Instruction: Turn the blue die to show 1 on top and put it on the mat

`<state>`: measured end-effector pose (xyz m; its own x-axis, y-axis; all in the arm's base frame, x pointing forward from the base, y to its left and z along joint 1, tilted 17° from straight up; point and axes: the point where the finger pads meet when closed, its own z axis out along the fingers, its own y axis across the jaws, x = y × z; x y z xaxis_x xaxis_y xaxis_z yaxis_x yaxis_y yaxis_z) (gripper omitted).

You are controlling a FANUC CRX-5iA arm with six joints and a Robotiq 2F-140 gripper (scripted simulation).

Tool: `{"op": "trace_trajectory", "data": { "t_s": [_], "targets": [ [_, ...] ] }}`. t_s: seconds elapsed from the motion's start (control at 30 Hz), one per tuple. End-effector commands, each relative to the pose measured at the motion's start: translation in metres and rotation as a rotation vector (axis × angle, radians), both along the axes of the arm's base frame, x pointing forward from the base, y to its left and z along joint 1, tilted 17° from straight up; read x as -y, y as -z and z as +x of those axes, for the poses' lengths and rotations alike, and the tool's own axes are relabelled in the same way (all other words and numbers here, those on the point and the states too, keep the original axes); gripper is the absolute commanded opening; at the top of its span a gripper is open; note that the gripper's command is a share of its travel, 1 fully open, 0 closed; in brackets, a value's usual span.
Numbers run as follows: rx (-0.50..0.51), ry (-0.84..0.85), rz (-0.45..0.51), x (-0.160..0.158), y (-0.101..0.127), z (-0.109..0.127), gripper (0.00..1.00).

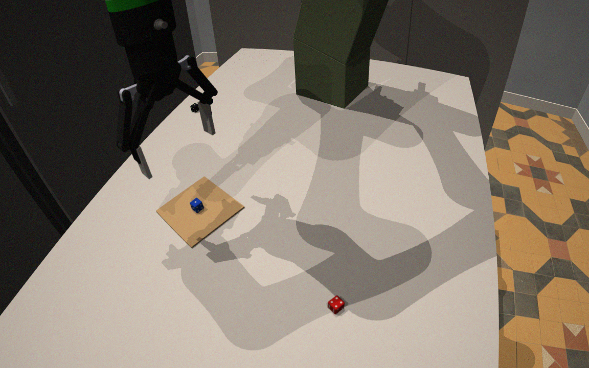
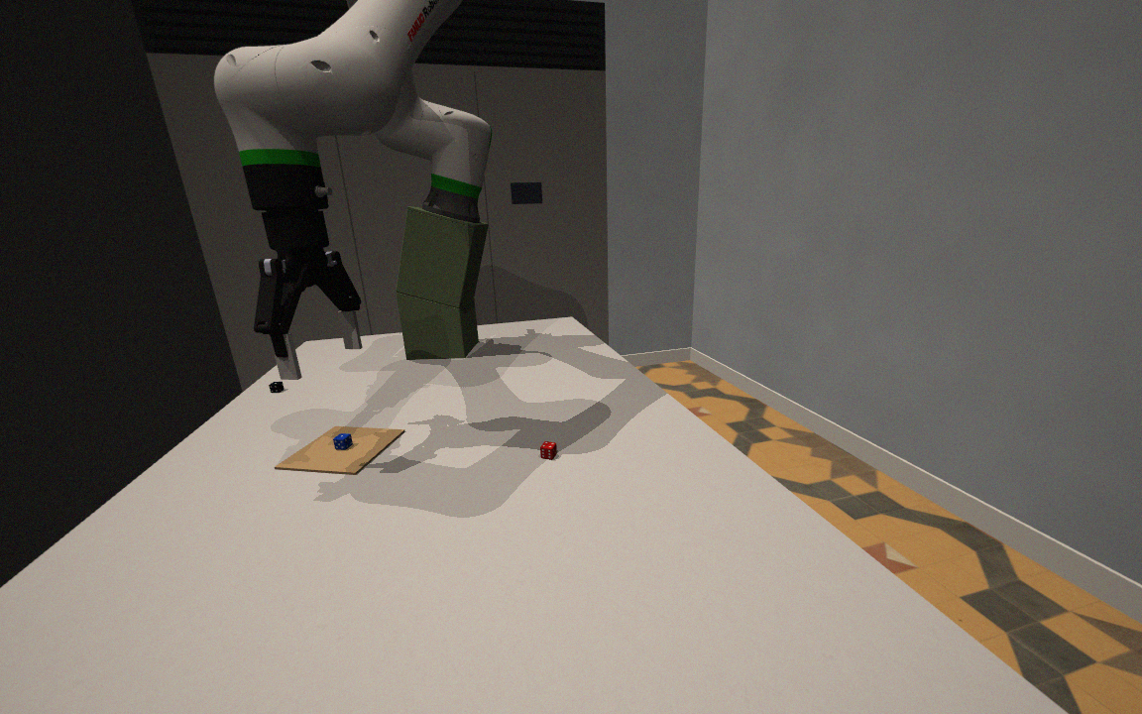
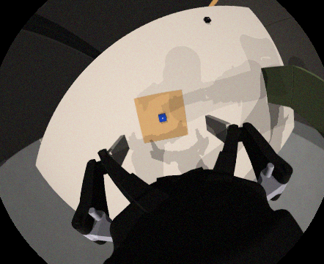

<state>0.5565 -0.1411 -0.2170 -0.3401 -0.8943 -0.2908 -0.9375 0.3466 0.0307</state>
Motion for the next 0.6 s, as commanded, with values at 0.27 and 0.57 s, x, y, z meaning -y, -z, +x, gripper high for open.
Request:
{"op": "trace_trajectory", "data": {
  "t_s": [0.27,0.57],
  "targets": [
    [0.000,0.000,0.000,0.010,-0.035,-0.003,1.00],
    [0.000,0.000,0.000,0.011,-0.036,-0.003,1.00]
  ]
}}
